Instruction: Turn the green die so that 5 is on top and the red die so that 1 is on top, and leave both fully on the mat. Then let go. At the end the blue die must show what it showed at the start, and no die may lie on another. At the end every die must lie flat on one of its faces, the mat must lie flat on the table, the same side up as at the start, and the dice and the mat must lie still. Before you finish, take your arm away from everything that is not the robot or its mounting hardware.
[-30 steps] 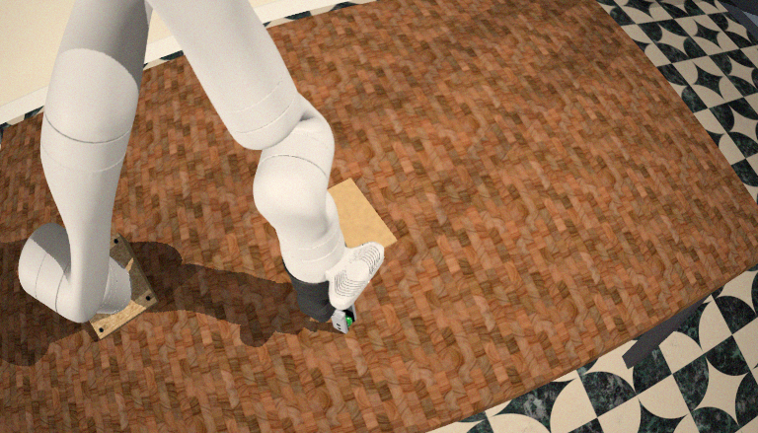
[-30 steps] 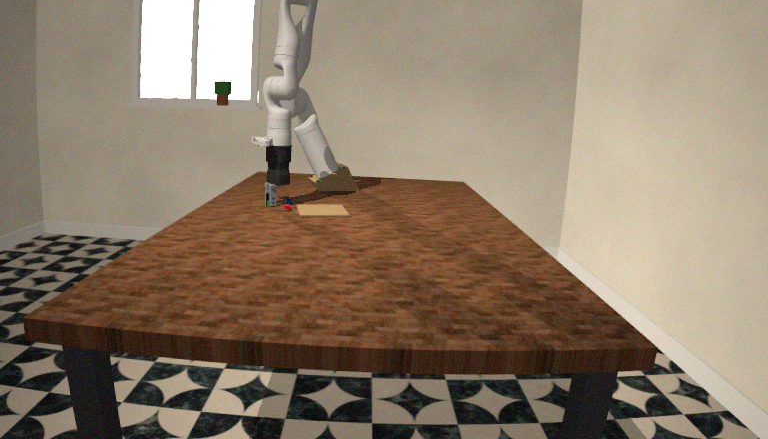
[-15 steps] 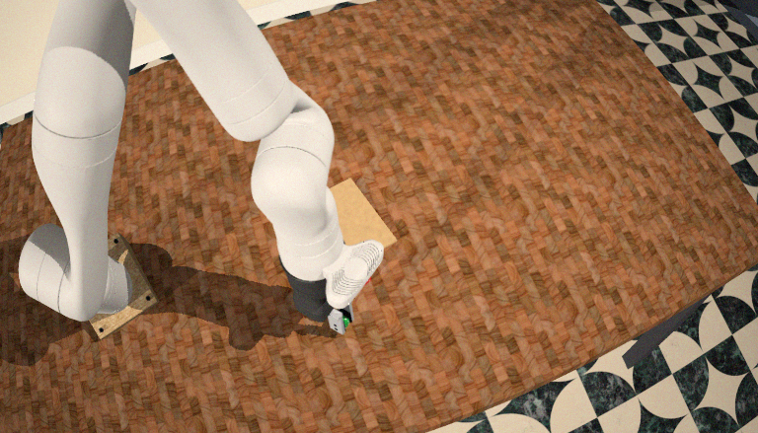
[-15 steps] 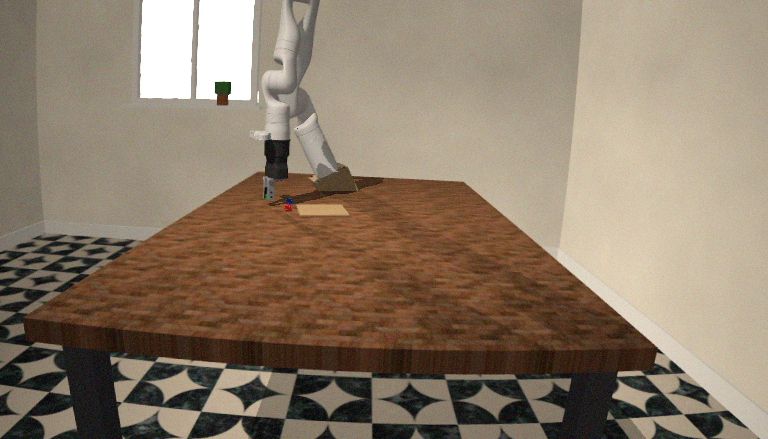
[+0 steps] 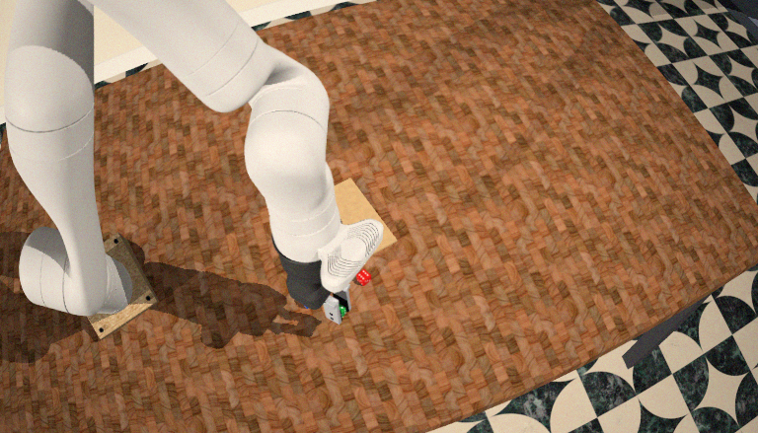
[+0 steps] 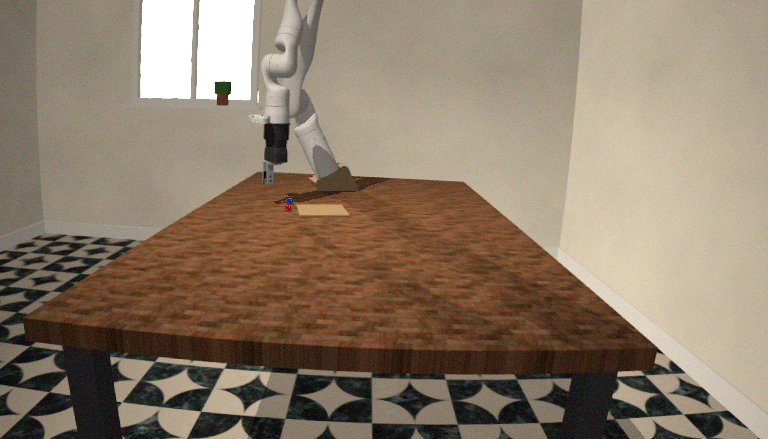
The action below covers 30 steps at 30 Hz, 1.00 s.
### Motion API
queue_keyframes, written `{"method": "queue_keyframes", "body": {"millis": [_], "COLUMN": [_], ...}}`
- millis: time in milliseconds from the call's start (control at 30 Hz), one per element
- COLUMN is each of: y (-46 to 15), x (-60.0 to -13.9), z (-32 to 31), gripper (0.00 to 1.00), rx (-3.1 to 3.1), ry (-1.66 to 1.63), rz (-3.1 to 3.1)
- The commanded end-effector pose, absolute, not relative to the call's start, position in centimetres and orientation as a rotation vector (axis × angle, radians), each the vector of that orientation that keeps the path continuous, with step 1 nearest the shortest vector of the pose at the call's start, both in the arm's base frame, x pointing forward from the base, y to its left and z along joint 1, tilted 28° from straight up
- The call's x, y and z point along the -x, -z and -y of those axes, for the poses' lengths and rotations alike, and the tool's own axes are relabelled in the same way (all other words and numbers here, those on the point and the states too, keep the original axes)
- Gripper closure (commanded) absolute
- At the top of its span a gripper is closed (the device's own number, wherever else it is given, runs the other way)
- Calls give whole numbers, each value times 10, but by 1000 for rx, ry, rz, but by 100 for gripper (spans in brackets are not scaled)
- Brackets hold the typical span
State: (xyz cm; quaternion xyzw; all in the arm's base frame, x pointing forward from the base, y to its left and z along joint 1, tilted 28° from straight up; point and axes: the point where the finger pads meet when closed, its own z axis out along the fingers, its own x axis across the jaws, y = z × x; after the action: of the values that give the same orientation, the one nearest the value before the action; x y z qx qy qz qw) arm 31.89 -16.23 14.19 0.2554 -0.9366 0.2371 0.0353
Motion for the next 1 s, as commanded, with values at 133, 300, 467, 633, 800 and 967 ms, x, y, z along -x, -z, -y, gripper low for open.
{"method": "queue_keyframes", "body": {"millis": [133, 300, 467, 633, 800, 967], "y": [-163, -167, -169, -169, -169, -169], "x": [-326, -325, -325, -325, -325, -328], "z": [141, 139, 138, 138, 138, 135], "gripper": [66, 66, 66, 66, 66, 66], "rx": [-836, -836, -836, -836, -832, -804], "ry": [-734, -734, -734, -734, -735, -740], "rz": [2881, 2881, 2881, 2881, 2883, 2895]}}
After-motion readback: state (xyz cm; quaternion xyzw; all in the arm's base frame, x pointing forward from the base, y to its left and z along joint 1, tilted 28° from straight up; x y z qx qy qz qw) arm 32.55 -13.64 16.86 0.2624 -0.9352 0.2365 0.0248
